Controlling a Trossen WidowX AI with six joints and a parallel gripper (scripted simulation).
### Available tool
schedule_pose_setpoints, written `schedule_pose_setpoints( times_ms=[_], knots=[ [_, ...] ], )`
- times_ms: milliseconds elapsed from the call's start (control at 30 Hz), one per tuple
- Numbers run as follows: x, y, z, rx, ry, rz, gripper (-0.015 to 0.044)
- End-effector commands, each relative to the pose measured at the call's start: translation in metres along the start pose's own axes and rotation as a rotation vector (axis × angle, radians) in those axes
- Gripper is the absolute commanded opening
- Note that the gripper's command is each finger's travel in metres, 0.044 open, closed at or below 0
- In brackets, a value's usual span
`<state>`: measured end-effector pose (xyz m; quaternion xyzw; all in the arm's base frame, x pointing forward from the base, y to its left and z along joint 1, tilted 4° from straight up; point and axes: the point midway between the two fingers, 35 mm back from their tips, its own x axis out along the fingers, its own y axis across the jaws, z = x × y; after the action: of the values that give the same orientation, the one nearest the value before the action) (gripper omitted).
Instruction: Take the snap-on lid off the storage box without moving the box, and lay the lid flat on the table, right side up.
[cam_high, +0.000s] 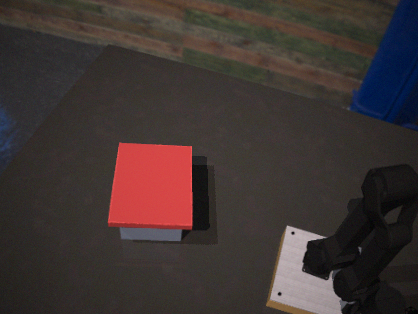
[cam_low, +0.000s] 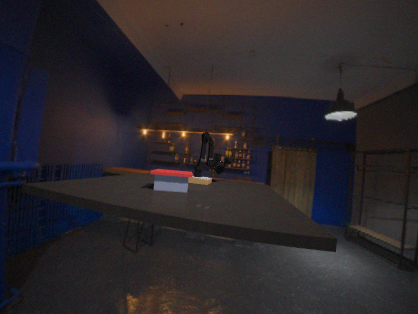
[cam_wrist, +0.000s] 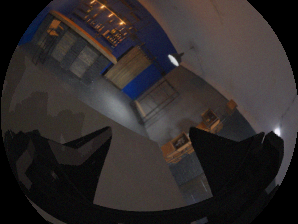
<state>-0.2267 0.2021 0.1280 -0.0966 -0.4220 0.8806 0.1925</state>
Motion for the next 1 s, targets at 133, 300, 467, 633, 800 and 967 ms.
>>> schedule_pose_setpoints(
  times_ms=[133,300,467,633,800,967],
  knots=[
    [0.002,-0.013,0.010,0.000,0.000,-0.001,0.0269],
    [-0.001,-0.031,0.027,-0.001,-0.001,-0.001,0.0235],
    [-0.002,-0.039,0.021,0.032,0.034,-0.004,0.0235],
    [-0.028,-0.080,-0.038,0.236,0.248,-0.124,0.0235],
    [-0.059,-0.107,-0.079,0.395,0.393,-0.239,0.0235],
    [-0.114,-0.132,-0.123,0.600,0.559,-0.403,0.0235]
  ],
)
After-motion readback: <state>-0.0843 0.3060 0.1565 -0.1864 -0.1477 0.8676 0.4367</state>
